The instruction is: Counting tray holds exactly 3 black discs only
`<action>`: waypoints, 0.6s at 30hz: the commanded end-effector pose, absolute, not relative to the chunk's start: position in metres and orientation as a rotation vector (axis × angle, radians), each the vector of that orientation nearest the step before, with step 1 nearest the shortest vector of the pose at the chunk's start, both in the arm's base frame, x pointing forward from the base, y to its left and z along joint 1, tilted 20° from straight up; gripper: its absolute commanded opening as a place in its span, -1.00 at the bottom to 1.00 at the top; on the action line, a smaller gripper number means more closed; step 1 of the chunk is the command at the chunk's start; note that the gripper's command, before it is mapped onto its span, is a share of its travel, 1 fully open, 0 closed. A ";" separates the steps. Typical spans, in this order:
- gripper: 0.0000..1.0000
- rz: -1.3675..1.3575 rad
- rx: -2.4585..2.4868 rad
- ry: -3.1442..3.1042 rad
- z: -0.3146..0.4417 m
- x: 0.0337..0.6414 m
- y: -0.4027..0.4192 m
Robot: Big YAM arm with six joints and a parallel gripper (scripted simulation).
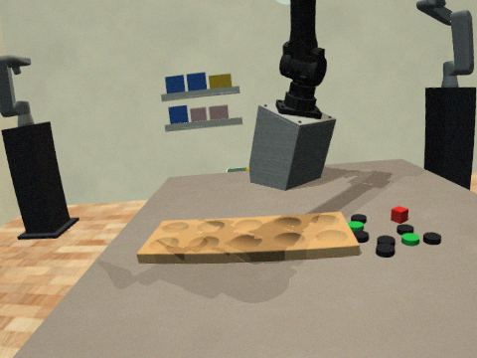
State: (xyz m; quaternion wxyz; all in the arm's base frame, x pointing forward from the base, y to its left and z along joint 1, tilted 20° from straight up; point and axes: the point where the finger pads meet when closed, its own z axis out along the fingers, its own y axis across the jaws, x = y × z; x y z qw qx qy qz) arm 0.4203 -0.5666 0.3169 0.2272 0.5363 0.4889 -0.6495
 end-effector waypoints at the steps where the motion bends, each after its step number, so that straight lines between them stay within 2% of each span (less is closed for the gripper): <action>1: 1.00 -1.785 1.483 1.330 0.325 0.418 -0.567; 17: 1.00 -1.785 1.483 1.330 0.325 0.418 -0.567; 18: -0.10 -1.761 1.495 1.278 0.346 0.418 -0.569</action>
